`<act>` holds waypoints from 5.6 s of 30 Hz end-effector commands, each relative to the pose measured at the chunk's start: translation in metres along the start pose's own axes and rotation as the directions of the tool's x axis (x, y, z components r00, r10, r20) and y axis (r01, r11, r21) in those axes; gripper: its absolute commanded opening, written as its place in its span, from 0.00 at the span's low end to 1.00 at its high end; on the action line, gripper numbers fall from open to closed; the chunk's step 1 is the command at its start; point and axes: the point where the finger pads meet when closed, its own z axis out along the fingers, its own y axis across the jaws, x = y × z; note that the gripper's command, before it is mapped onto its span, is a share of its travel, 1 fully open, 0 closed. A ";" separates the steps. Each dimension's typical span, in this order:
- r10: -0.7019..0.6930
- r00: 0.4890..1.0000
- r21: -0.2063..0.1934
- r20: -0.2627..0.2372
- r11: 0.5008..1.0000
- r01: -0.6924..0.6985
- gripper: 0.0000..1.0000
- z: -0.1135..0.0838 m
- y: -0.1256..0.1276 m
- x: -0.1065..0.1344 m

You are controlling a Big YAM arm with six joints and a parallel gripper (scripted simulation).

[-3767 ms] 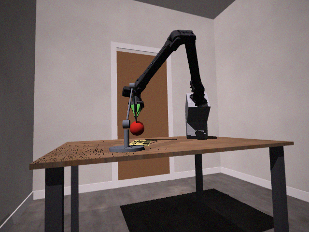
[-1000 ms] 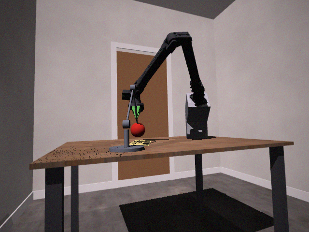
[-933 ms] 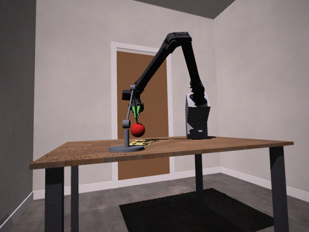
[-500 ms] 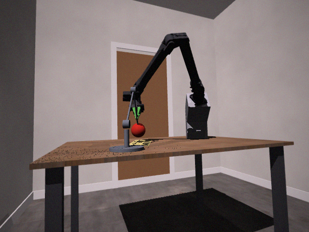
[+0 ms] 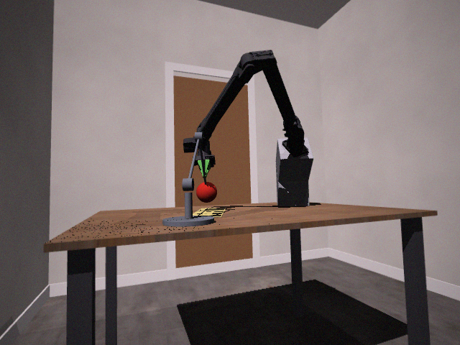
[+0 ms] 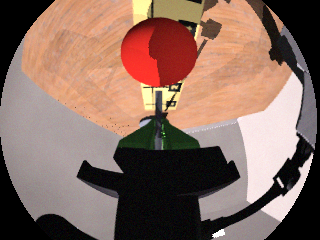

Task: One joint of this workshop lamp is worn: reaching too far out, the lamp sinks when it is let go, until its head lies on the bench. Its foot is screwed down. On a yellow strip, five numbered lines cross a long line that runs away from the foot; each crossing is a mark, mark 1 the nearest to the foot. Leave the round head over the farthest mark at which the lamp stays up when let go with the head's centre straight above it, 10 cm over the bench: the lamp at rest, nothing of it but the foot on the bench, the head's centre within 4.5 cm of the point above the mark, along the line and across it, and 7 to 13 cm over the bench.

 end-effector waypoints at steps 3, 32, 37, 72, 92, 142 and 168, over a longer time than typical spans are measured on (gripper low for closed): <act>0.011 1.000 -0.054 0.029 0.999 -0.009 0.00 -0.034 0.011 -0.025; 0.011 1.000 -0.054 0.029 0.999 -0.009 0.00 -0.027 0.012 -0.014; 0.011 1.000 -0.054 0.029 0.999 -0.009 0.00 -0.027 0.012 -0.014; 0.011 1.000 -0.054 0.029 0.999 -0.009 0.00 -0.051 0.019 -0.037; -0.005 1.000 -0.030 0.017 1.000 0.006 1.00 -0.039 0.013 -0.032; -0.008 1.000 0.010 0.002 1.000 0.008 1.00 -0.017 0.005 -0.026; -0.005 1.000 0.011 0.002 1.000 0.005 1.00 -0.017 0.005 -0.027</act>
